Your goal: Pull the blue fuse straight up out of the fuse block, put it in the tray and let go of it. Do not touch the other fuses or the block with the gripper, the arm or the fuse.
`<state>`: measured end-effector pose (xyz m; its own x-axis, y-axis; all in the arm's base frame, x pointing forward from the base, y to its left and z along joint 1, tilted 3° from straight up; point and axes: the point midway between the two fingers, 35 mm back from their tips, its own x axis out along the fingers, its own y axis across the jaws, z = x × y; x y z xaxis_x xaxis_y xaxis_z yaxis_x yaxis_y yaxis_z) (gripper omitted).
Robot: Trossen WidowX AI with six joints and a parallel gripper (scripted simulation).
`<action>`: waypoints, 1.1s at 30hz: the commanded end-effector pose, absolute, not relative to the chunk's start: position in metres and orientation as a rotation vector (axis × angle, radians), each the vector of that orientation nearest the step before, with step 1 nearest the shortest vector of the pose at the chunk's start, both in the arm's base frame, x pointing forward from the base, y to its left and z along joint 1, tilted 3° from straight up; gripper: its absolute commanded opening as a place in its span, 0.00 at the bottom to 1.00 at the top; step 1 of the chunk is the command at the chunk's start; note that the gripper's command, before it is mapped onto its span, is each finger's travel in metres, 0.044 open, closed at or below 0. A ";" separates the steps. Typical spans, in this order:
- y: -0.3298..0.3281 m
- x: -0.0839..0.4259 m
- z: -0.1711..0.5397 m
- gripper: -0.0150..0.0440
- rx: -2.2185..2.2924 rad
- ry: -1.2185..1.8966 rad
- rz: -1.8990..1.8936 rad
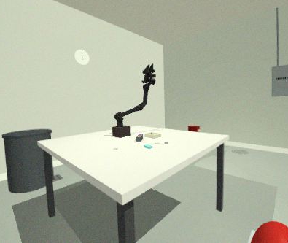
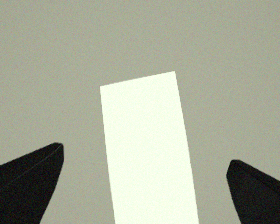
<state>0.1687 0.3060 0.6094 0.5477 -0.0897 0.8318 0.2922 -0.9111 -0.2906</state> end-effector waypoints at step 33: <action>-0.079 0.088 0.629 0.36 -1.239 -0.047 -0.982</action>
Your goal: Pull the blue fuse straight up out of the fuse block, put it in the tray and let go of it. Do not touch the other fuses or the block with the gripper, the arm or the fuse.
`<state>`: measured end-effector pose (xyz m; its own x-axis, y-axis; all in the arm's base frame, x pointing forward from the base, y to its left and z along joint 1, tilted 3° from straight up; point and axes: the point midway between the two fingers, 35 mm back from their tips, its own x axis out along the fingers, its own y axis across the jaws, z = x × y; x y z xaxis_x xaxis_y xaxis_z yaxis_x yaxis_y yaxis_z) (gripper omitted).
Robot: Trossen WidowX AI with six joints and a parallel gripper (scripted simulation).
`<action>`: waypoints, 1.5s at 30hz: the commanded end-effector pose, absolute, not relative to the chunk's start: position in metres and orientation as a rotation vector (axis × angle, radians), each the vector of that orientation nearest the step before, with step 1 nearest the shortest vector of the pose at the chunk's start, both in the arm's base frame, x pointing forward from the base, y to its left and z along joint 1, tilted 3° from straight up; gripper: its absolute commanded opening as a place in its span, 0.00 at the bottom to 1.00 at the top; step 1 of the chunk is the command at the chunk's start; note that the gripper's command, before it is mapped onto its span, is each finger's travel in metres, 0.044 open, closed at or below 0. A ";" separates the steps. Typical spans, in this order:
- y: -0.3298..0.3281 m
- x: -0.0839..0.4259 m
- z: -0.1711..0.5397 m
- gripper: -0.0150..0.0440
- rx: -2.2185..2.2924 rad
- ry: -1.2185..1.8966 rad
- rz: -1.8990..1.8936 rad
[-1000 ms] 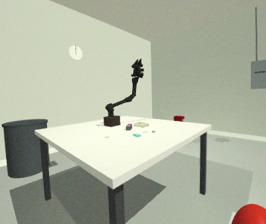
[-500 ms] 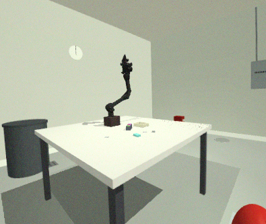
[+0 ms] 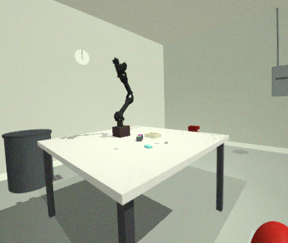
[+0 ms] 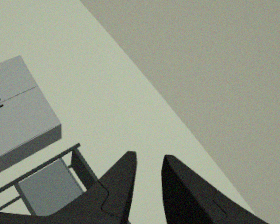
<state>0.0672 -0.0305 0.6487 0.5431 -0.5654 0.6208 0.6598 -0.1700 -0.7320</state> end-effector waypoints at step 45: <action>-0.076 0.364 0.162 0.36 -0.505 0.960 0.223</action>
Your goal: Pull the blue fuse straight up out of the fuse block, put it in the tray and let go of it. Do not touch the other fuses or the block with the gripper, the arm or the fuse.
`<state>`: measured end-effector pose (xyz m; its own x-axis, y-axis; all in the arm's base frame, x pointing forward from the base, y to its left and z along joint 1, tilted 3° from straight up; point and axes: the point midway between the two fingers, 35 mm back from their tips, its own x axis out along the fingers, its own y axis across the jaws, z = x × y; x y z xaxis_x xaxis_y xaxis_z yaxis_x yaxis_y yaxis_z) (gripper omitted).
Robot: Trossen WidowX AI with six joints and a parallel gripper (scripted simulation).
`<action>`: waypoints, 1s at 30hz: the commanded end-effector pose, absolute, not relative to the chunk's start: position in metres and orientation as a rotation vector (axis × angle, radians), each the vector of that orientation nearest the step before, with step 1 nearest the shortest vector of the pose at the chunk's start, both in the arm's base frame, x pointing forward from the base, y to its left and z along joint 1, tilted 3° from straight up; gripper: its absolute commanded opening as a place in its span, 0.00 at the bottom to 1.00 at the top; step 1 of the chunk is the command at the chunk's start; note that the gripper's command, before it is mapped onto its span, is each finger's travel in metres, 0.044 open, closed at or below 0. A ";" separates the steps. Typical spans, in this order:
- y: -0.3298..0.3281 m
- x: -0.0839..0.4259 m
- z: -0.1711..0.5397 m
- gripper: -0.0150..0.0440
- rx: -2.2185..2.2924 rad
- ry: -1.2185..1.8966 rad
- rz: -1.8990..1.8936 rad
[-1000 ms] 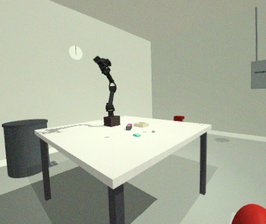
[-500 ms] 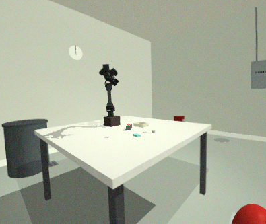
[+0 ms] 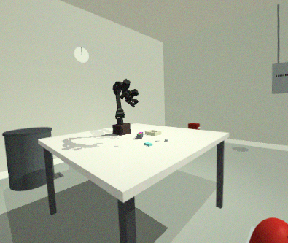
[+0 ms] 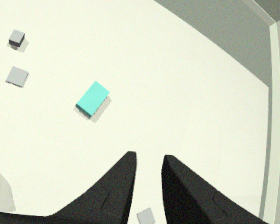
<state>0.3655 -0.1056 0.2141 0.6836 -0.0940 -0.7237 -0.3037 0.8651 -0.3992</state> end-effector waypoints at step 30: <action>0.015 0.297 0.000 0.36 -0.584 1.512 0.535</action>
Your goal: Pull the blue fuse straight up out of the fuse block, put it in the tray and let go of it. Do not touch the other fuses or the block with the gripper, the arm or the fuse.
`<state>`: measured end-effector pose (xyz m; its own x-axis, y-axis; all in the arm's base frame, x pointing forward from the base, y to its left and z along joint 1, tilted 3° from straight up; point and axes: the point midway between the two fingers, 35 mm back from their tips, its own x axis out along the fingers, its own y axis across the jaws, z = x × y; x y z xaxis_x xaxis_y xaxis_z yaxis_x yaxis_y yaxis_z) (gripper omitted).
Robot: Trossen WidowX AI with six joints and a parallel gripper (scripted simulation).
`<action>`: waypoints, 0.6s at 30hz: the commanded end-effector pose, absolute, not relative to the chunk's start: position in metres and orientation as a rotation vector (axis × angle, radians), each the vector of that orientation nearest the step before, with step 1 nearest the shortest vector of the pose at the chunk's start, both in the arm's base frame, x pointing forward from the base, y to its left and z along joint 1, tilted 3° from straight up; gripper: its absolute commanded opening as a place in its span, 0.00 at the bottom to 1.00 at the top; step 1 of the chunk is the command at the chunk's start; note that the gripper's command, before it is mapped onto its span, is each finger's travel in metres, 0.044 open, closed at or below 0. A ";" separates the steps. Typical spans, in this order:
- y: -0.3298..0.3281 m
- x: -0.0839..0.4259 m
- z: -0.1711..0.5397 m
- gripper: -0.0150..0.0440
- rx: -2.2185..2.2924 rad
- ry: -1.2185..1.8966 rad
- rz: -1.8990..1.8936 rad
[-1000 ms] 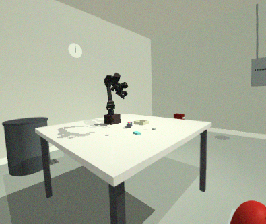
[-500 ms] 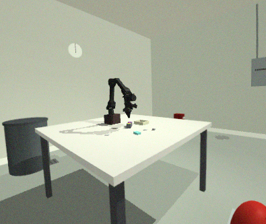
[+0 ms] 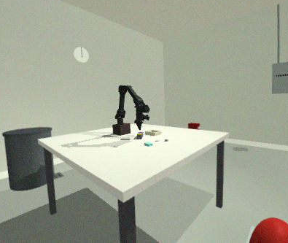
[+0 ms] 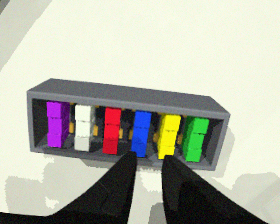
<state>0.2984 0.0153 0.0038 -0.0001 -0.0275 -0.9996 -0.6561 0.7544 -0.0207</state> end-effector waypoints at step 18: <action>0.015 0.295 -0.018 0.36 -0.584 1.512 0.536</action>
<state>0.2965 0.0156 -0.0135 -0.0014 -0.0282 -0.9996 -0.6570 0.7536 -0.0204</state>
